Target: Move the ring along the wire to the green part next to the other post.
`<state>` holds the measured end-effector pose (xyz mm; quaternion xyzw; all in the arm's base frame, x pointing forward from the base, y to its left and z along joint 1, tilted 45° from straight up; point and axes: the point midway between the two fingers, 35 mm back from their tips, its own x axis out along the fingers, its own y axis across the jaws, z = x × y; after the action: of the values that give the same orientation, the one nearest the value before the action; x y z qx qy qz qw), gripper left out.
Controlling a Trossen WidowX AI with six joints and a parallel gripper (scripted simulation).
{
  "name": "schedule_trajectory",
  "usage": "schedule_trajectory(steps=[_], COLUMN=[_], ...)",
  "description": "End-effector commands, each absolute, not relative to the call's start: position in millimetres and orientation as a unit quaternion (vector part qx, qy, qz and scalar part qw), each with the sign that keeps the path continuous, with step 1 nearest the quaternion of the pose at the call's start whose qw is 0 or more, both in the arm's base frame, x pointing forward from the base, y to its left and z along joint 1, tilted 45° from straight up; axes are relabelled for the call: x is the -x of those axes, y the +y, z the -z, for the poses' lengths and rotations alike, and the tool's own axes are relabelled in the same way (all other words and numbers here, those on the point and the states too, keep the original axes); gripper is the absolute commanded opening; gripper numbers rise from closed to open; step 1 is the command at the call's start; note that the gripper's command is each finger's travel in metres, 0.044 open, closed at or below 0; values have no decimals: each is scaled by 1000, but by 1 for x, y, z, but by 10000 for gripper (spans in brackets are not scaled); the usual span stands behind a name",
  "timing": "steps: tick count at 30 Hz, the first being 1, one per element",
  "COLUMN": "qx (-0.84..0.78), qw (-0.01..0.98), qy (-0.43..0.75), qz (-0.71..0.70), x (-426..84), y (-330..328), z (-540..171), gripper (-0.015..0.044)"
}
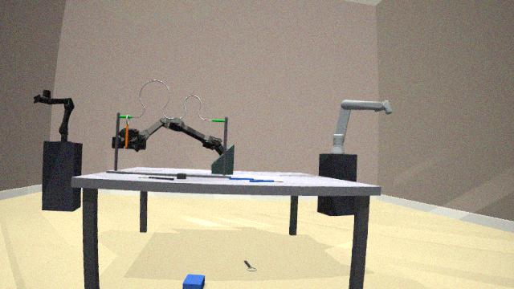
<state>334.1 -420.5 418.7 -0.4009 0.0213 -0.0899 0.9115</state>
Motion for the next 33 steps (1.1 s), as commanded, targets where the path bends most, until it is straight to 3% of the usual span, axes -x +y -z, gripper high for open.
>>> schedule_trajectory(steps=[1, 10, 22, 33], qx=[400, 400, 401, 400], qw=[912, 912, 912, 912], qy=[24, 24, 21, 20], qz=[91, 91, 90, 92], x=[-335, -335, -334, -335], y=[-422, -422, -421, -414], z=[-416, -416, -419, -424], gripper=[160, 160, -150, -150])
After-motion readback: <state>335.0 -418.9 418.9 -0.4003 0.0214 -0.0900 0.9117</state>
